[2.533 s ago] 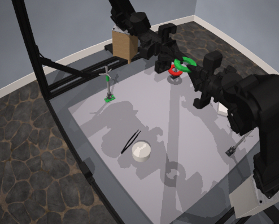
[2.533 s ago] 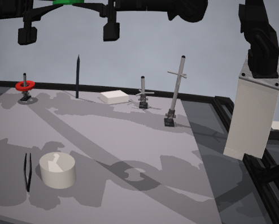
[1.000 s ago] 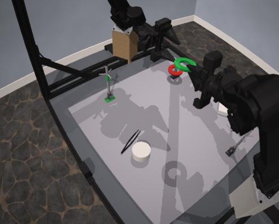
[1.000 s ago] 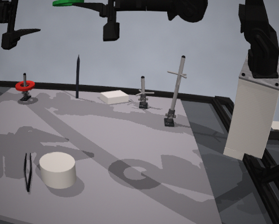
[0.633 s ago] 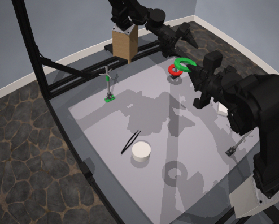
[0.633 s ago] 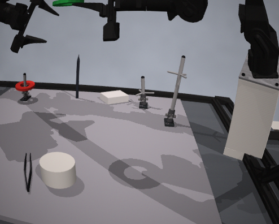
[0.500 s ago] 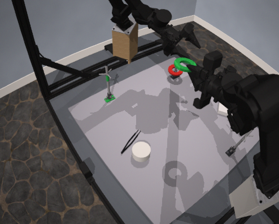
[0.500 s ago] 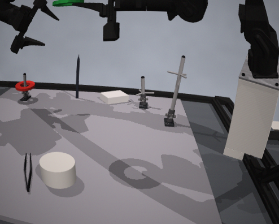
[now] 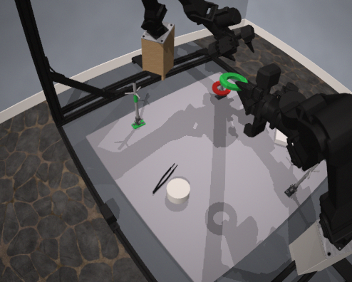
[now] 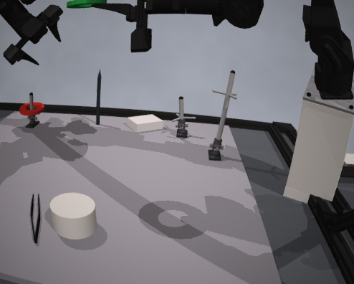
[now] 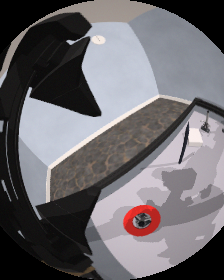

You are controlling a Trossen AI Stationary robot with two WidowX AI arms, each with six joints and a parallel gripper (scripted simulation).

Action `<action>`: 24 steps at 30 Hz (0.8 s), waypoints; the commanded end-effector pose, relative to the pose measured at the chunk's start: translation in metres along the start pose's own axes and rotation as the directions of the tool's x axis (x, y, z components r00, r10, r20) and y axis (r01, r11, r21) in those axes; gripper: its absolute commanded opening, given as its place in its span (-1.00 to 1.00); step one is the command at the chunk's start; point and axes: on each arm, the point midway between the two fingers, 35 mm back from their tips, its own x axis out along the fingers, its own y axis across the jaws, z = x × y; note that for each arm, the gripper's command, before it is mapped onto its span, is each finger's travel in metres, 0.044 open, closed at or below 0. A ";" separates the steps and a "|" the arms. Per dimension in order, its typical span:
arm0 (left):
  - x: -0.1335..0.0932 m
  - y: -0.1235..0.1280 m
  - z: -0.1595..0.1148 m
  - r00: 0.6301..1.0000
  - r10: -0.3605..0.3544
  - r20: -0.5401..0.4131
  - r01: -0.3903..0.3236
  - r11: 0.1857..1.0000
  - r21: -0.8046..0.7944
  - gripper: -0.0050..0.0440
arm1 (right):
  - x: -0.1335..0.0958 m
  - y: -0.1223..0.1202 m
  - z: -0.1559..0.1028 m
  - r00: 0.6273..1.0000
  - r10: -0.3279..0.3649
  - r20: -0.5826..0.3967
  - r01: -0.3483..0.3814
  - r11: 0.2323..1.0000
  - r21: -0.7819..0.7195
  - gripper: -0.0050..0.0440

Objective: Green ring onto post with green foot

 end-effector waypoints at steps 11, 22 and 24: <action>-0.013 -0.046 -0.081 0.912 -0.404 -0.073 0.355 0.865 -0.356 0.84 | 0.000 0.000 0.001 1.000 0.000 0.003 0.000 1.000 0.006 -0.80; -0.047 -0.077 -0.108 0.786 -0.616 0.058 0.516 0.601 -0.611 0.84 | 0.000 0.000 0.001 1.000 0.000 0.003 0.000 1.000 0.006 -0.80; -0.055 -0.082 -0.110 0.758 -0.645 0.096 0.540 0.537 -0.648 0.84 | 0.000 0.000 0.001 1.000 0.000 0.003 0.000 1.000 0.006 -0.80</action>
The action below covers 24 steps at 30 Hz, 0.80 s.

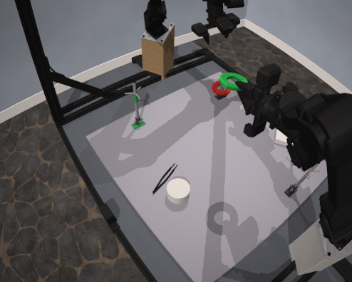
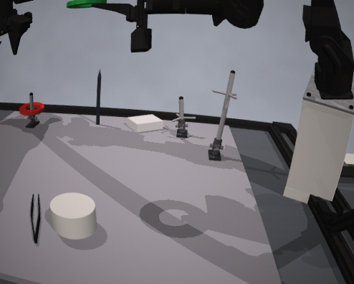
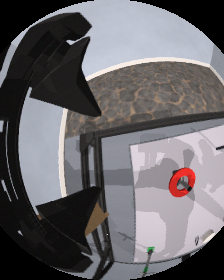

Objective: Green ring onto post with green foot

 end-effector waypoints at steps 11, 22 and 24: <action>-0.011 -0.022 -0.019 0.983 -0.180 0.024 0.182 0.971 -0.158 0.84 | 0.001 0.000 0.000 1.000 0.001 0.003 -0.001 1.000 0.006 -0.80; -0.011 -0.022 -0.019 0.983 -0.180 0.024 0.182 0.971 -0.158 0.84 | 0.051 0.002 -0.016 0.999 0.031 0.010 -0.030 0.999 -0.026 -0.80; -0.011 -0.022 -0.019 0.983 -0.180 0.024 0.182 0.971 -0.158 0.84 | 0.060 0.003 -0.020 0.999 0.036 0.012 -0.036 0.999 -0.032 -0.80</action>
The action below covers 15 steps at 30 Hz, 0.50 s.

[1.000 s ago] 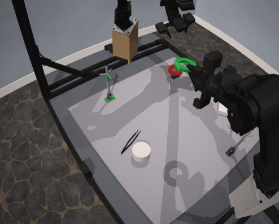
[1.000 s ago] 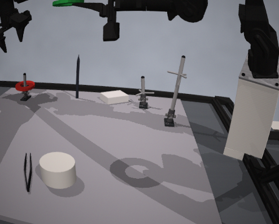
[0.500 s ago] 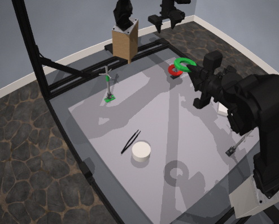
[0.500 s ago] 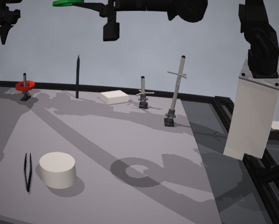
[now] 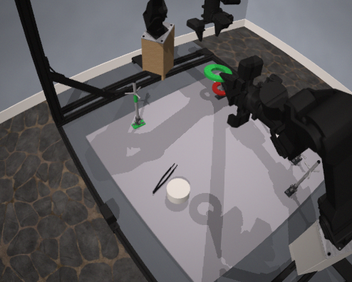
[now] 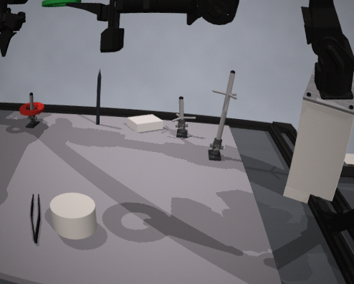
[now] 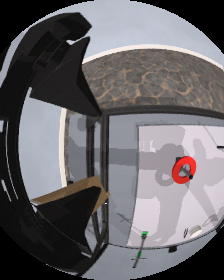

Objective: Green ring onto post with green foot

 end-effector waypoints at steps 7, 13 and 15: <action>0.000 0.000 0.000 1.000 -0.004 0.002 0.004 1.000 0.001 0.84 | 0.040 -0.003 -0.019 1.000 0.018 0.013 -0.018 1.000 -0.026 -0.80; 0.000 0.000 0.000 1.000 -0.004 0.002 0.004 1.000 0.001 0.84 | 0.066 -0.004 -0.038 0.999 0.033 0.019 -0.032 0.999 -0.041 -0.80; 0.000 0.000 0.000 1.000 -0.004 0.002 0.004 1.000 0.001 0.84 | 0.074 -0.004 -0.045 0.999 0.038 0.022 -0.037 0.998 -0.045 -0.80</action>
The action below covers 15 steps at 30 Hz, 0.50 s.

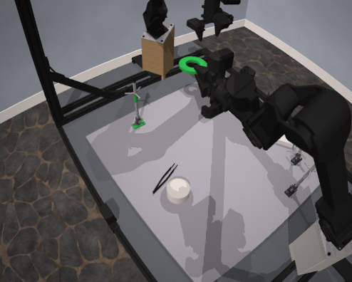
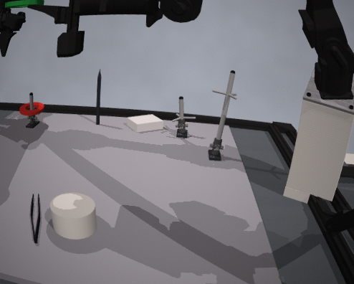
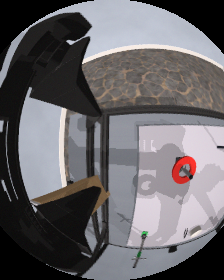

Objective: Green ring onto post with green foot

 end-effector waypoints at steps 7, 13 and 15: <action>0.000 0.000 0.000 1.000 -0.003 0.002 0.003 1.000 0.001 0.84 | 0.025 -0.005 -0.020 1.000 0.007 0.013 -0.007 1.000 -0.018 -0.80; 0.000 0.000 0.000 1.000 -0.003 0.002 0.003 1.000 0.001 0.84 | 0.042 -0.009 -0.026 1.000 0.008 0.013 -0.007 1.000 -0.018 -0.80; 0.000 0.000 0.000 1.000 -0.003 0.002 0.003 1.000 0.001 0.84 | 0.050 -0.011 -0.029 1.000 0.008 0.013 -0.007 1.000 -0.018 -0.80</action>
